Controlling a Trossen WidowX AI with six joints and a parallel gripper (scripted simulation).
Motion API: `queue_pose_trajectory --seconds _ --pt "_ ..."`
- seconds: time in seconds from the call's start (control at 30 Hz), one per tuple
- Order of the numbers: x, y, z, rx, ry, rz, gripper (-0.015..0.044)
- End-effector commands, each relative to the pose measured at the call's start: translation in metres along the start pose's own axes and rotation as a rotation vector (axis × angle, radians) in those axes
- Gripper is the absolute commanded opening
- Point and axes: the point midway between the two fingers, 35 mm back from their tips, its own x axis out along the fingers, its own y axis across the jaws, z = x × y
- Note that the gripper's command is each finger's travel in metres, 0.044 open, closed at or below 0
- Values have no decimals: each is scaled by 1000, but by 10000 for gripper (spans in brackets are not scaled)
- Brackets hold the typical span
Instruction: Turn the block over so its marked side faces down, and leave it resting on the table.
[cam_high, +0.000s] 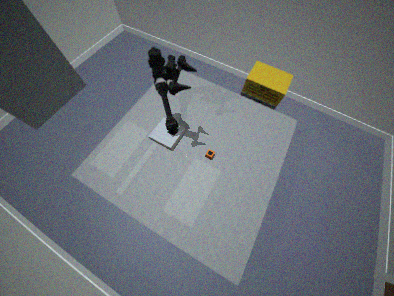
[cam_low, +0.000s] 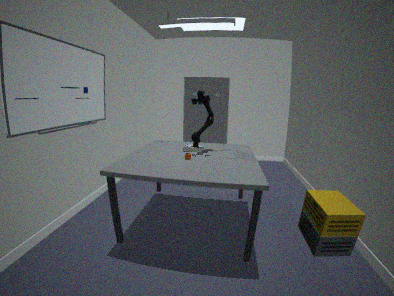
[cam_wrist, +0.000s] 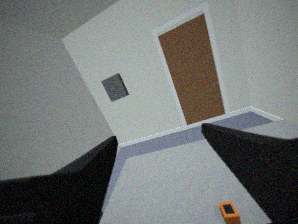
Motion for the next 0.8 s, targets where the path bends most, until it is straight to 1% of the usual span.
queue_pose_trajectory --seconds 0.0,0.2,0.43,0.6,0.77 --pt "40 -59 -10 80 122 -68 440" --pt "98 -122 -51 140 341 -137 440" --pt "155 -178 -129 167 652 -230 440" --pt "183 -206 -197 145 905 -295 440" --pt "196 -225 -273 74 1187 -345 440"
